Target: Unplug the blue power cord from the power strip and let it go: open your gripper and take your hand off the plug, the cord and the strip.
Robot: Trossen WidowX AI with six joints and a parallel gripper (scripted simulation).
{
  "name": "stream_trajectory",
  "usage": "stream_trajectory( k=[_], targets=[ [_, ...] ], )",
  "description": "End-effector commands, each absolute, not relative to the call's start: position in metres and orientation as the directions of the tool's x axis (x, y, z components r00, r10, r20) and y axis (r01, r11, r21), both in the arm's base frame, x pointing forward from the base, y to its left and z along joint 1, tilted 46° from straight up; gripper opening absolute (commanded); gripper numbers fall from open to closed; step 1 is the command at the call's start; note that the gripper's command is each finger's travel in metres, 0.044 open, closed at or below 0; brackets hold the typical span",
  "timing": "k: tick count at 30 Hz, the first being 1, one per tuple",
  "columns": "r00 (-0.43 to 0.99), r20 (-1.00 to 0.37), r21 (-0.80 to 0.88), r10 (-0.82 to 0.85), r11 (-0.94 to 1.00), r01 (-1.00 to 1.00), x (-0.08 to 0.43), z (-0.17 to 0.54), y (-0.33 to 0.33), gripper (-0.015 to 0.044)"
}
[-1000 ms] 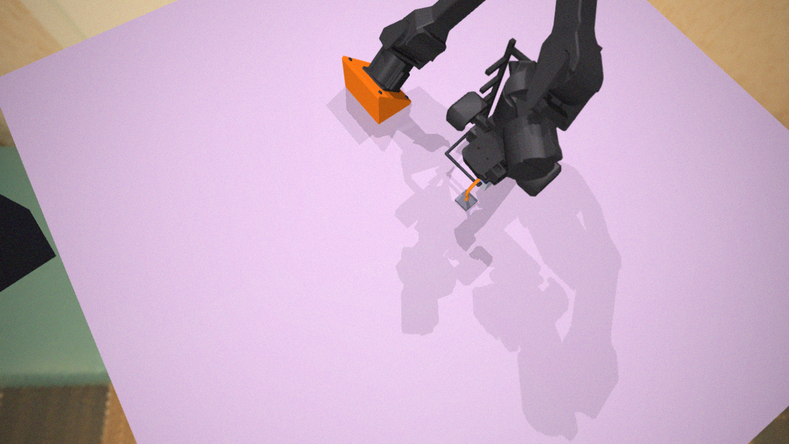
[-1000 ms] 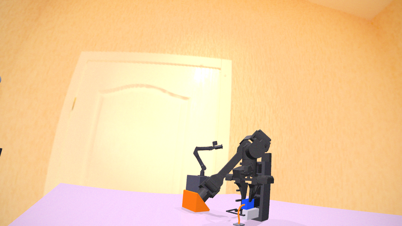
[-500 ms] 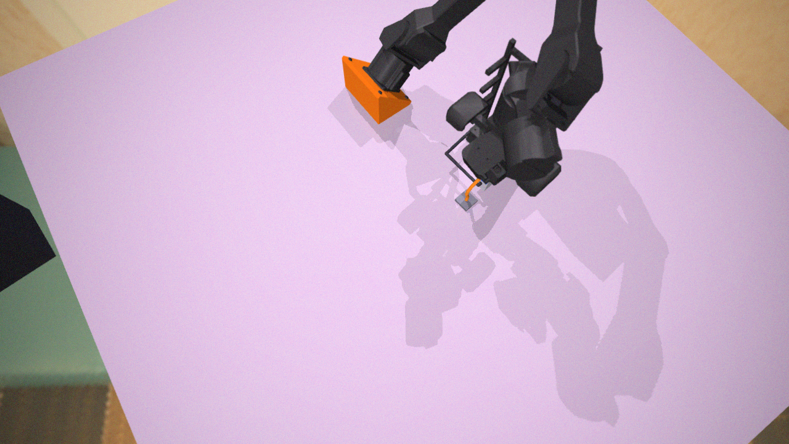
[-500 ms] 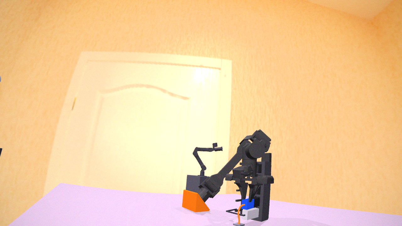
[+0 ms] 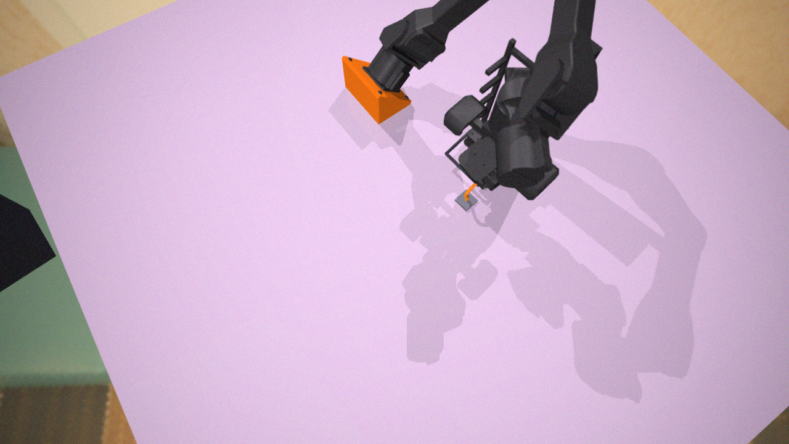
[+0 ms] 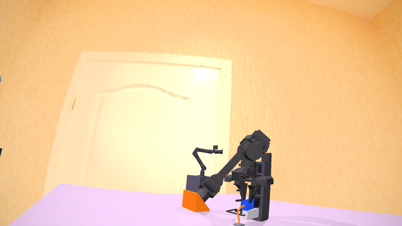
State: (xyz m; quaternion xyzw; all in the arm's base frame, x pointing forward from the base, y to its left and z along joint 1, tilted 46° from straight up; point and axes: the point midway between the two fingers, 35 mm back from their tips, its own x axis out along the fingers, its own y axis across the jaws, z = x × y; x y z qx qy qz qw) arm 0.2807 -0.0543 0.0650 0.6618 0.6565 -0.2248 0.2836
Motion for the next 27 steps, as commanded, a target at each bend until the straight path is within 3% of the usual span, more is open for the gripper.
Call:
stream_trajectory(
  k=[1, 7, 23, 27],
  targets=[
    [0.046, -0.708, 0.077, 0.705, 0.012, 0.997, 0.283, 0.049, -0.079, 0.0],
    [0.047, -0.708, 0.077, 0.704, 0.011, 0.997, 0.283, 0.044, -0.087, 0.0],
    [0.048, -0.706, 0.076, 0.706, 0.008, 0.997, 0.284, 0.041, -0.088, 0.042],
    [0.048, -0.708, 0.076, 0.705, 0.009, 0.997, 0.285, 0.021, -0.12, 0.044]
  ],
)
